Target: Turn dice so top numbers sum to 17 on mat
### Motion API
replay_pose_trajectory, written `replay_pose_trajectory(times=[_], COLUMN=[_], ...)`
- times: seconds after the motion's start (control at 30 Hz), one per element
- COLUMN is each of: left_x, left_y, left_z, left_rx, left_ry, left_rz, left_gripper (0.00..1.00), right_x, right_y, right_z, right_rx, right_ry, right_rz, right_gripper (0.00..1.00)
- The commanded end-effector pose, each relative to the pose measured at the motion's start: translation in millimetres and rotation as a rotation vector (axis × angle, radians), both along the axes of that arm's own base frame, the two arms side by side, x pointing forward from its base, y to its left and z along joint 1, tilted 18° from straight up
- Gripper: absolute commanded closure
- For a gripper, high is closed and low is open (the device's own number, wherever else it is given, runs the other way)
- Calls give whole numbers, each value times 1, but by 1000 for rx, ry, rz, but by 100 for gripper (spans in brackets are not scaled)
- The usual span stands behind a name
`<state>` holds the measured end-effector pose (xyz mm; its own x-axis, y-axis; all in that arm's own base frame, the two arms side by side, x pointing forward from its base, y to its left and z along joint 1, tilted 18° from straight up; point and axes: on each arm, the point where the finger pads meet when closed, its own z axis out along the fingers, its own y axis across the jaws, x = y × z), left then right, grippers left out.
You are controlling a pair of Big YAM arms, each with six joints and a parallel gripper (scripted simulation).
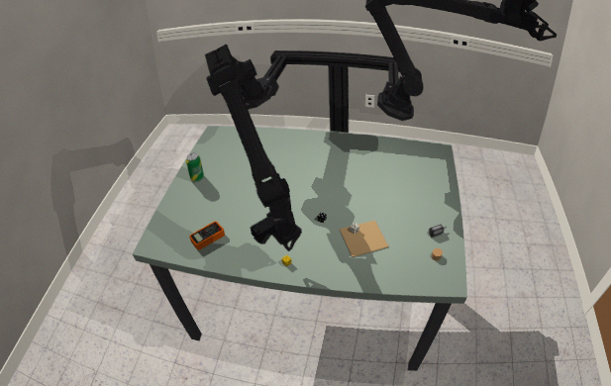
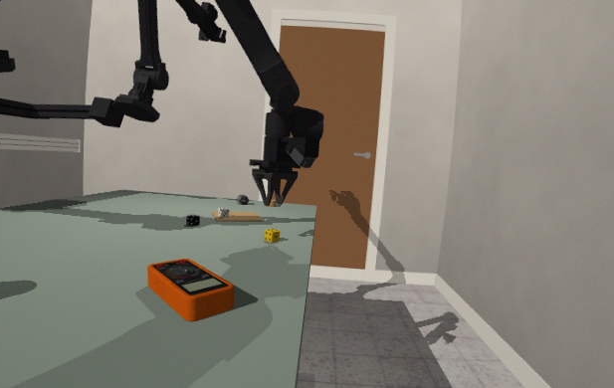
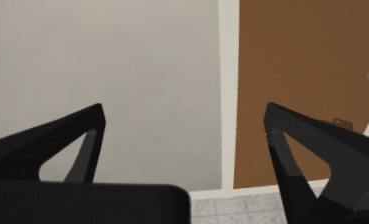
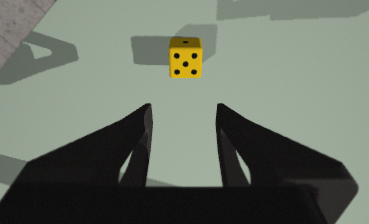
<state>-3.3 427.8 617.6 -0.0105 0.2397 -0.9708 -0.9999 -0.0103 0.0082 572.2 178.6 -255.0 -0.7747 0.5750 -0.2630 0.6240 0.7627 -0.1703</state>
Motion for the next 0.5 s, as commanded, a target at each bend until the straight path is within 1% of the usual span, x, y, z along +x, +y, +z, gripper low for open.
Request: replay_pose_trajectory(times=[0.0,0.17,0.2,0.47], left_x=[-4,-4,-4,-4], left_y=[-16,-16,-16,-16], left_z=[21,21,21,21], left_rx=[59,59,59,59], left_ry=[-7,-7,-7,-7], left_rz=[8,8,8,8], left_gripper=[0,0,0,0], right_x=[20,17,21,20], right_y=[-3,-5,-4,-9], right_z=[-5,-10,-9,-22], right_rx=[12,9,13,10], right_ry=[-29,-22,-31,-27], right_rz=[-1,-1,-1,-1], right_gripper=[61,61,61,61])
